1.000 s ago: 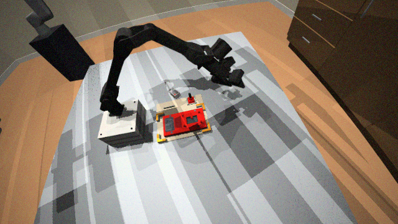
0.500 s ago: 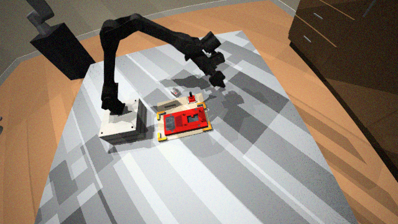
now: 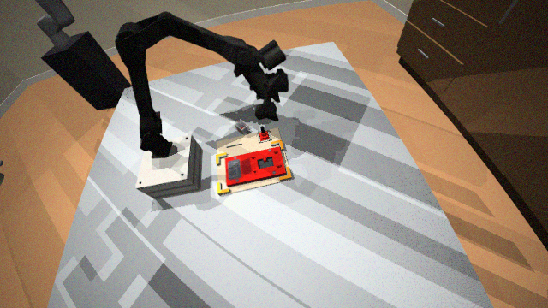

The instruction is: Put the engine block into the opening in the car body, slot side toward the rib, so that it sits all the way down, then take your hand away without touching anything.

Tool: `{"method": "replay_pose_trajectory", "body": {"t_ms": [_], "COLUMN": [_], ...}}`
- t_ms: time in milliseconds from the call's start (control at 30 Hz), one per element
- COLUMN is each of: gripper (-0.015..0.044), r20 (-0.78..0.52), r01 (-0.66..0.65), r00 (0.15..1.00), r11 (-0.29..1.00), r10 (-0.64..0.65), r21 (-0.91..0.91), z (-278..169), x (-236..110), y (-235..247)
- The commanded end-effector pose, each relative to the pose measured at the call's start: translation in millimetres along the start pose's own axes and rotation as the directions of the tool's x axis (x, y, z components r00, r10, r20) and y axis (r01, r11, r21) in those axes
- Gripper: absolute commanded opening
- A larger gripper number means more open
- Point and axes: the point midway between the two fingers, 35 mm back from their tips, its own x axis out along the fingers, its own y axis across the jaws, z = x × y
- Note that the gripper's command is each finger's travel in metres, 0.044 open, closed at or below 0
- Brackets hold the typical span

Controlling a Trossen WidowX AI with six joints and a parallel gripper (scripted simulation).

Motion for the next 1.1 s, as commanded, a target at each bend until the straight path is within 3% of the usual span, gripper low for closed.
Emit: {"method": "replay_pose_trajectory", "body": {"t_ms": [0, 667, 867, 1000, 1067], "gripper": [0.044, 0.044, 0.044, 0.044, 0.044], "r20": [-0.065, -0.334, -0.334, -0.335, -0.335], "r01": [0.002, 0.232, 0.232, 0.232, 0.232], "r00": [0.998, 0.942, 0.942, 0.942, 0.942], "r11": [0.991, 0.758, 0.758, 0.758, 0.758], "r10": [0.007, -0.019, -0.019, -0.019, -0.019], "r21": [0.136, 0.61, 0.61, 0.61, 0.61], "z": [-24.7, -127.6, -128.4, -141.3, -142.2], "x": [-12.1, -58.7, -56.4, -20.9, -18.7], "y": [0.5, -8.4, -8.0, -8.9, -9.0]}}
